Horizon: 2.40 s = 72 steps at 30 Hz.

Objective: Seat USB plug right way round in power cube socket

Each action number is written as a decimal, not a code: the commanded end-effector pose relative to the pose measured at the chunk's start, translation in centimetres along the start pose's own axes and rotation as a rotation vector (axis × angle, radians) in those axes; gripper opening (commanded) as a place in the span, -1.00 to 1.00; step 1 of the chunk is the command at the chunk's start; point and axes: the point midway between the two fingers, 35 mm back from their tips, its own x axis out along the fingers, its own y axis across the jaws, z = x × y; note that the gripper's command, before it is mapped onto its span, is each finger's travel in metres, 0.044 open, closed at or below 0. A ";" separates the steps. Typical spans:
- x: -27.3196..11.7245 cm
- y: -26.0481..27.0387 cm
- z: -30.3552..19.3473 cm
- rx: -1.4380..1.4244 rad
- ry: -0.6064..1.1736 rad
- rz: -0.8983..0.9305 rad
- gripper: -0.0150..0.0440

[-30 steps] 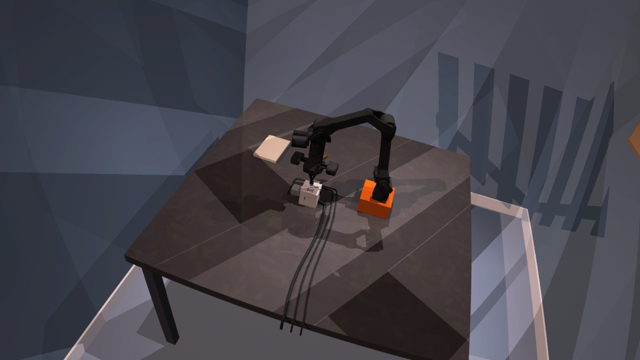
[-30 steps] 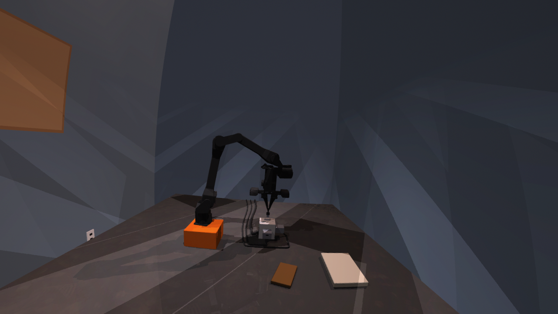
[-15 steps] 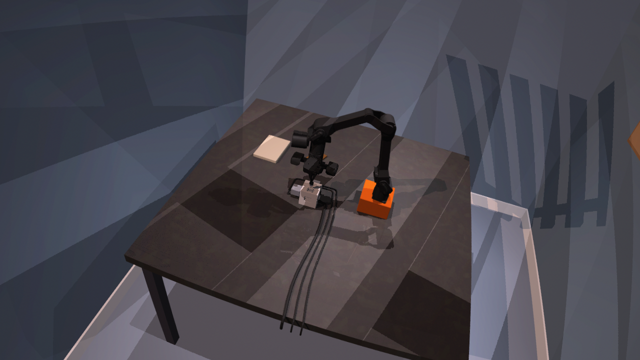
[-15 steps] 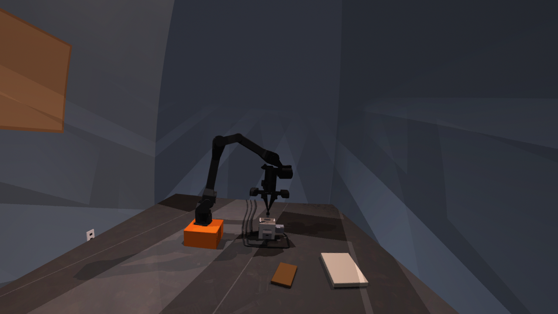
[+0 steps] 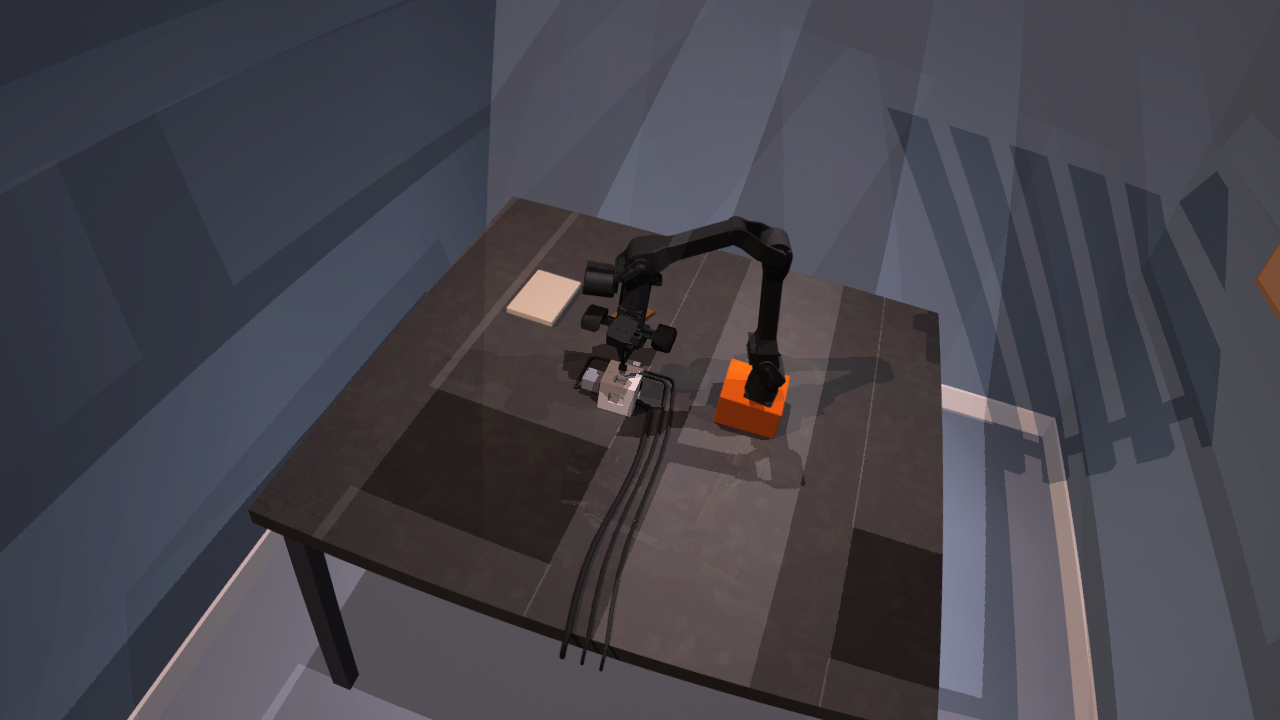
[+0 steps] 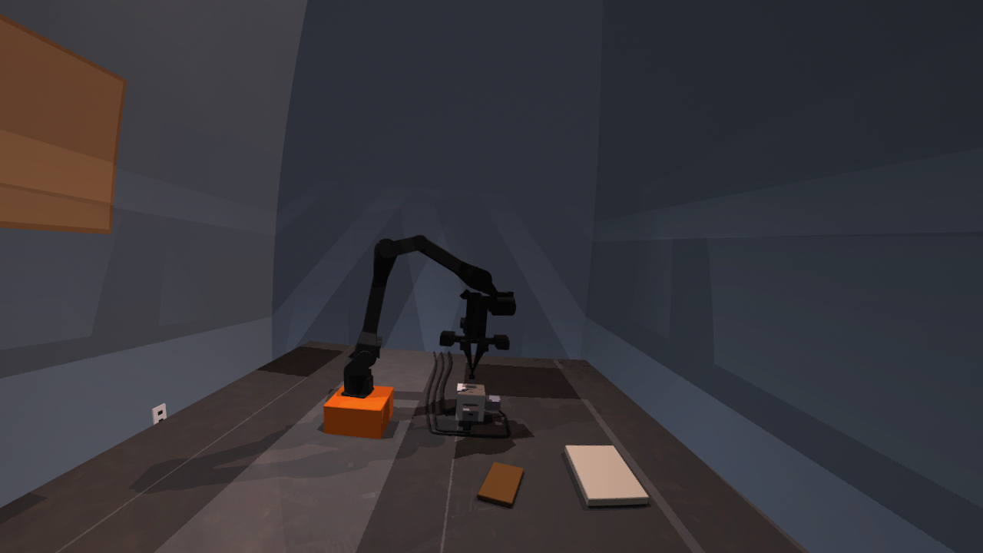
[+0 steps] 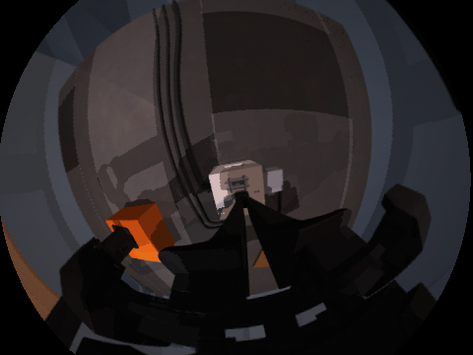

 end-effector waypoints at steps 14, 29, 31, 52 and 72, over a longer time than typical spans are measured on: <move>0.2 0.0 0.1 -0.008 -0.017 0.001 -0.49; 0.4 0.0 0.2 -0.010 -0.029 0.001 -0.49; 0.4 0.0 0.3 -0.010 -0.031 0.001 -0.49; 0.7 0.1 0.4 -0.013 -0.044 0.002 -0.49; 0.9 0.1 0.3 -0.013 -0.044 0.002 -0.49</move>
